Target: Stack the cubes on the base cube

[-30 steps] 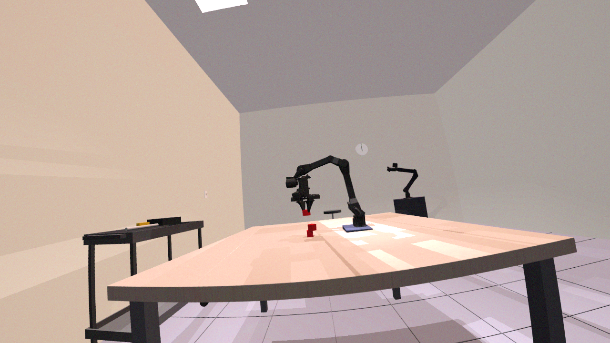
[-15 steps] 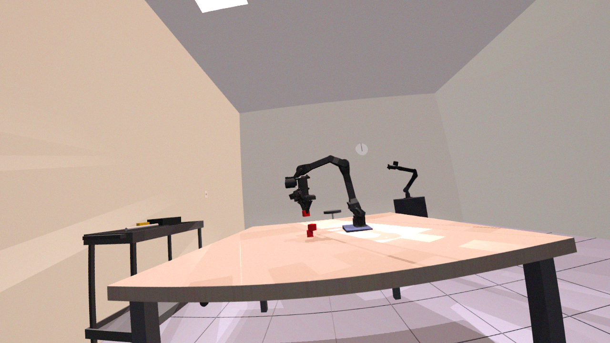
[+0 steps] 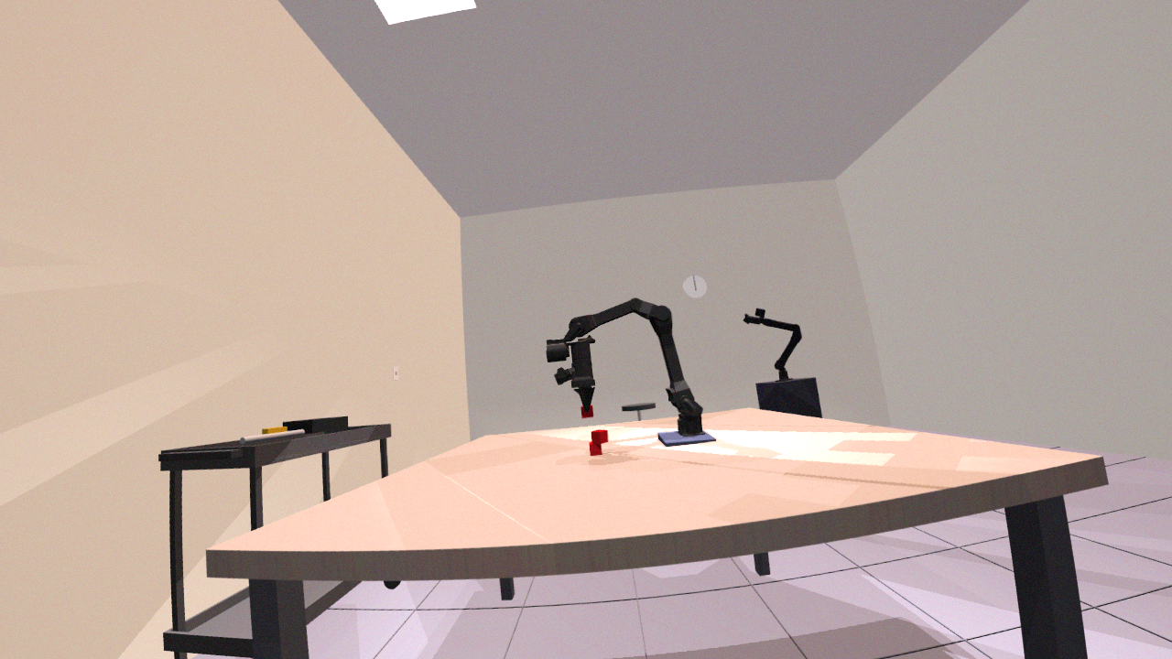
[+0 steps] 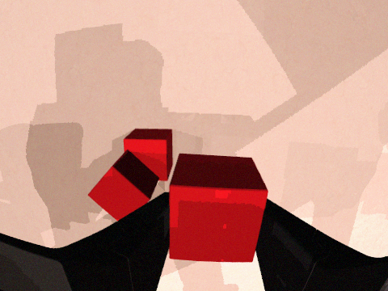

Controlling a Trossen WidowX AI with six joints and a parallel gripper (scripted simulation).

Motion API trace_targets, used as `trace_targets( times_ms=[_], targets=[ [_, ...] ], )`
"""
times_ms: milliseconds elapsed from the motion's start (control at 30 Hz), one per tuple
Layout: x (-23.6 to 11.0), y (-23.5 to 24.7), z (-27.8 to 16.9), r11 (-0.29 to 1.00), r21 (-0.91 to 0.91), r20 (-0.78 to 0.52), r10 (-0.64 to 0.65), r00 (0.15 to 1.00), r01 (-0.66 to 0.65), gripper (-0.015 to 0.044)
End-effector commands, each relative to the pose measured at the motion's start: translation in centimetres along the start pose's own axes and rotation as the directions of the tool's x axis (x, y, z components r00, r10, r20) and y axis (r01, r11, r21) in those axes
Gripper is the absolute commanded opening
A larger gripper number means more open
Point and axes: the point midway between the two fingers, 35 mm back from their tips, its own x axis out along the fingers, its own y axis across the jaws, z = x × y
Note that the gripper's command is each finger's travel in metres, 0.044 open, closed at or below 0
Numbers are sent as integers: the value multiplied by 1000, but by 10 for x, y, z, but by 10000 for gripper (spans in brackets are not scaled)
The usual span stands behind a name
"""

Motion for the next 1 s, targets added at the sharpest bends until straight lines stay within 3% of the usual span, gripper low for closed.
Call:
trace_targets(
  times_ms=[0,633,967],
  targets=[
    [1,7,1,989,147,2,2,1000,-2,105],
    [5,34,-1,753,658,2,5,1000,-5,105],
    [7,35,-1,740,673,2,5,1000,-5,105]
  ],
)
